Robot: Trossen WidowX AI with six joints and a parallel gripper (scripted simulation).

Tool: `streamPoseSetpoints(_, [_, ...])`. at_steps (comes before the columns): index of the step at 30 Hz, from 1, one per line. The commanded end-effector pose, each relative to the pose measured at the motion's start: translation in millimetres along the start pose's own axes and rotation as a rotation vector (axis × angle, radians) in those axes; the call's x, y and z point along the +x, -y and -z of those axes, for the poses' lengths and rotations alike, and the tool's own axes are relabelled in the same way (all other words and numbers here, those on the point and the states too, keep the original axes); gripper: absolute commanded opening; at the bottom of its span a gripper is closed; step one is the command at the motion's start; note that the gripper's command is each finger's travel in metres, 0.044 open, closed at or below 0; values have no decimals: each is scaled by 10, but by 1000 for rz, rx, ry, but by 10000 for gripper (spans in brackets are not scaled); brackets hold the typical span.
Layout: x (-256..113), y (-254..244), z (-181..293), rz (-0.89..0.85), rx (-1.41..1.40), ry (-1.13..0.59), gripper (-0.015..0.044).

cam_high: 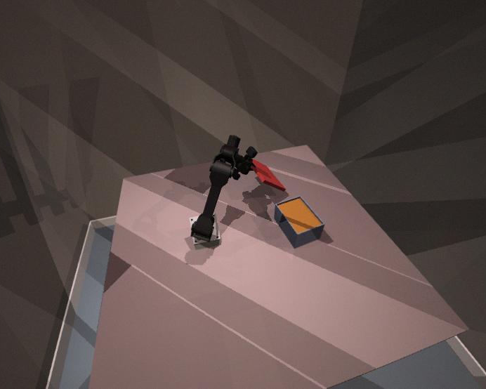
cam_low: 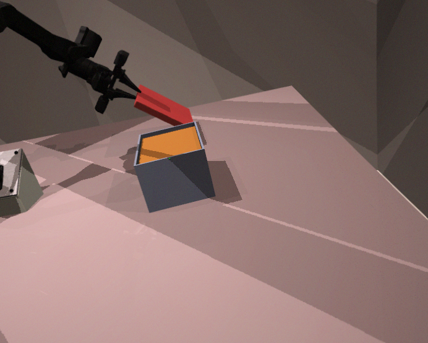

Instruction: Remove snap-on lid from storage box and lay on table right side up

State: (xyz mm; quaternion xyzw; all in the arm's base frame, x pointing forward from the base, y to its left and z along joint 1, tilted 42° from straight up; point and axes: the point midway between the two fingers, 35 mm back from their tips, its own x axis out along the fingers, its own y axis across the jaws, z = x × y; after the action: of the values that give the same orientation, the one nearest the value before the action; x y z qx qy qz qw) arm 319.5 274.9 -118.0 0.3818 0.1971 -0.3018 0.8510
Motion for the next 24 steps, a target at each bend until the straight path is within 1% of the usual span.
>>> streamPoseSetpoints(1, [17, 21, -4, -4, -4, 2, 0])
streamPoseSetpoints(24, [137, 162, -6, -4, -4, 2, 0])
